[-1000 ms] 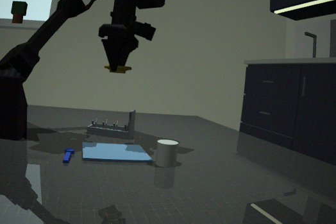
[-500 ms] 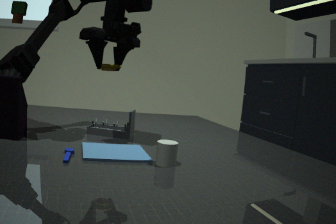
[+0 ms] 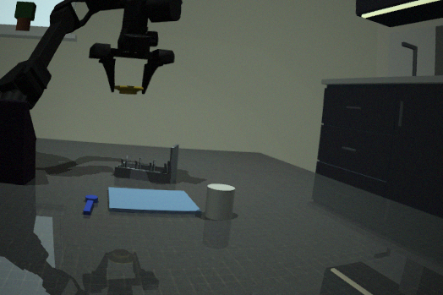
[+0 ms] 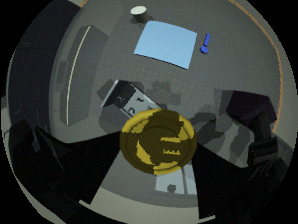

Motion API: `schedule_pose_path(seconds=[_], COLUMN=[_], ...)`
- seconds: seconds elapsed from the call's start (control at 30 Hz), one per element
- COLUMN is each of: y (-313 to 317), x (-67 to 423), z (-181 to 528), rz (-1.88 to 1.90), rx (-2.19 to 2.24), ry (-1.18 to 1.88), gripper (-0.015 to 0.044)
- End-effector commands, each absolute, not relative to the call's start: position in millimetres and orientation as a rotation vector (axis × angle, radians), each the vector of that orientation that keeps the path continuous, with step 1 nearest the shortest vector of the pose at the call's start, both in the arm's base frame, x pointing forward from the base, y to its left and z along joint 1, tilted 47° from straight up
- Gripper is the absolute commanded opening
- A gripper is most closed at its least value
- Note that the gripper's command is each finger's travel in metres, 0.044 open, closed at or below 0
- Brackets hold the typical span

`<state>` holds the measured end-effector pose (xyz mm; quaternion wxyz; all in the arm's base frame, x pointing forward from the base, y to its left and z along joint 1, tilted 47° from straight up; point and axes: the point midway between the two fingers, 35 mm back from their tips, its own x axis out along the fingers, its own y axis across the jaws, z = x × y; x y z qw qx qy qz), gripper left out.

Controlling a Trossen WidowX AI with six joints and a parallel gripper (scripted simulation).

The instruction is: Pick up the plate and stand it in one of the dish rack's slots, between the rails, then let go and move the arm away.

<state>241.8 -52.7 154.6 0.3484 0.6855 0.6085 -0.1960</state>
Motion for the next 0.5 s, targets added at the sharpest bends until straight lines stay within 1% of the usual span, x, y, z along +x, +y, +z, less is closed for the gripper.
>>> schedule_pose_path(seconds=[0.0,0.37,0.47], y=[-38.3,-6.2,-4.3], x=[232.2,206.8,205.2], z=[163.8,179.9,180.7], rz=[-0.639,-0.974,-0.995], rx=[1.903,2.173,2.188], ry=[1.573,1.539,1.536], gripper=[0.0000,0.0000,0.0000])
